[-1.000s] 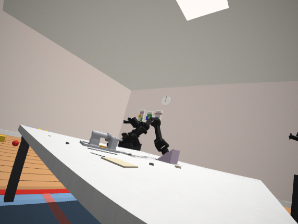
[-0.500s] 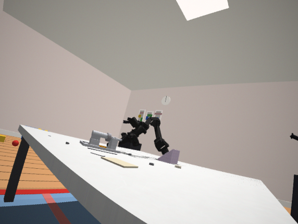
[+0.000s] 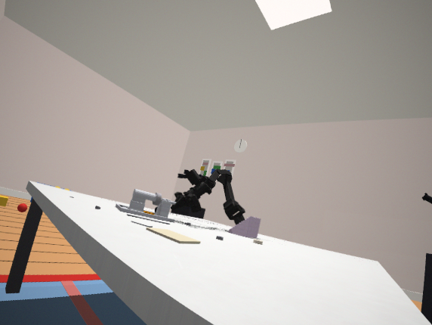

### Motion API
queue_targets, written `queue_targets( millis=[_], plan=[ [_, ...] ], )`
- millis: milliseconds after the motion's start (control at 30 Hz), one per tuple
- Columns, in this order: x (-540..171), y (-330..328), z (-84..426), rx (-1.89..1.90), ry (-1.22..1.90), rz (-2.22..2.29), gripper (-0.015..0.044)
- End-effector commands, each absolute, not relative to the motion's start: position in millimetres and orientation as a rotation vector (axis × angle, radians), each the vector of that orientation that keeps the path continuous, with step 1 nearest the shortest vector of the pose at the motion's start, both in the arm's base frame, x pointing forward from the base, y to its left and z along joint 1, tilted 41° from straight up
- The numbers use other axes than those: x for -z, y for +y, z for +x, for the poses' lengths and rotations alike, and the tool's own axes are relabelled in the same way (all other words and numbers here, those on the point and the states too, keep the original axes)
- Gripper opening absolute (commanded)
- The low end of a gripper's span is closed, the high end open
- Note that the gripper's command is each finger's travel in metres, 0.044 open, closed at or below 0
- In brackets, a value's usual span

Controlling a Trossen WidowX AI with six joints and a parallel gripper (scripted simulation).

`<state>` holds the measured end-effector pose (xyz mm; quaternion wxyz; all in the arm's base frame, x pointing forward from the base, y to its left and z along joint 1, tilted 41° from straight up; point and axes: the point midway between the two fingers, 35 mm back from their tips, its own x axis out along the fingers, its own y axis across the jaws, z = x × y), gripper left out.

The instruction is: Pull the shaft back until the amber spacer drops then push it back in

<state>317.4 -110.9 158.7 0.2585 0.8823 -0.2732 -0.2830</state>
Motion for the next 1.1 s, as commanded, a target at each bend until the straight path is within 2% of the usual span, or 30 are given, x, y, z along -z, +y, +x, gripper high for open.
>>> queue_targets(
  millis=[0, 1067],
  plan=[
    [-162.1, -110.6, 321.9, 0.755, -0.735, 2.396, 0.0],
    [-164.4, -112.4, 329.6, 0.754, -0.735, 2.396, 0.0]
  ],
)
